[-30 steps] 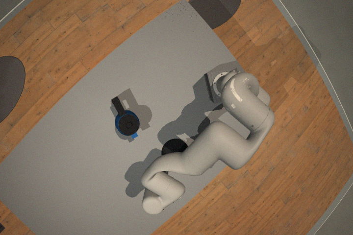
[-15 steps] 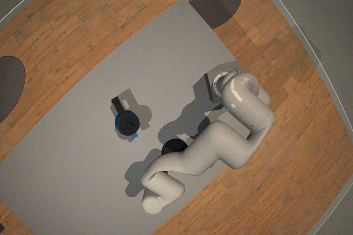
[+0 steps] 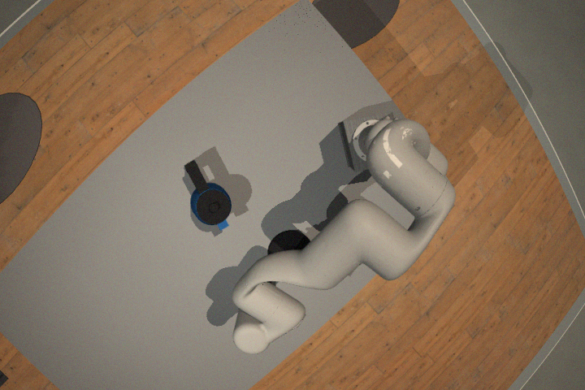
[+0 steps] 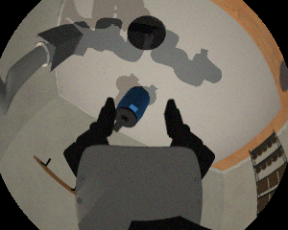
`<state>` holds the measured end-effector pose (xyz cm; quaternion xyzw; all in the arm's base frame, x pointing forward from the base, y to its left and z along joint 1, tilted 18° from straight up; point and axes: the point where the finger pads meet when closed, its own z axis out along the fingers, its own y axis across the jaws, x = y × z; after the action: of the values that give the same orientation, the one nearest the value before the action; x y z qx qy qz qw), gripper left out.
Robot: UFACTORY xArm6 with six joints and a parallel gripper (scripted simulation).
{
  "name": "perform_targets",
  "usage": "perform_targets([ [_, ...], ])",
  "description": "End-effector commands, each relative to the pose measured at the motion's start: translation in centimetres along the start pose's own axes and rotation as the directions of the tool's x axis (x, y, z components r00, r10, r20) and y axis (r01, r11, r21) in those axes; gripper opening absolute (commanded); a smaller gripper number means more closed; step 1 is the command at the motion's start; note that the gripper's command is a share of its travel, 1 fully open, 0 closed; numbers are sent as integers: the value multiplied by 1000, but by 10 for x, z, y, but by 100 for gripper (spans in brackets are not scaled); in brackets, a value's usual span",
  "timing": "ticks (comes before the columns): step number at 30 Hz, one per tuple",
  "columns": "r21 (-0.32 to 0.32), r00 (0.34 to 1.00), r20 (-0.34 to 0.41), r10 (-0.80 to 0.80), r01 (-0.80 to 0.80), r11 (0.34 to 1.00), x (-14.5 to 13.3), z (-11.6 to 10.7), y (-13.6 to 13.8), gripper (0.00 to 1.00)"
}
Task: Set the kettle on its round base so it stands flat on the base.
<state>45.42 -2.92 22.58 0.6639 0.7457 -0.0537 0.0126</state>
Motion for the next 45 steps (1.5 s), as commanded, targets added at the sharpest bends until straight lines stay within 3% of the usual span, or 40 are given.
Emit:
perform_targets([
  [1,-8,999,-1,-33,33,999,-3,-1,0,81],
  [25,-33,974,1,-228,228,973,-23,1,-4,81],
  [45,-63,875,23,-484,485,872,-51,4,-11,81],
])
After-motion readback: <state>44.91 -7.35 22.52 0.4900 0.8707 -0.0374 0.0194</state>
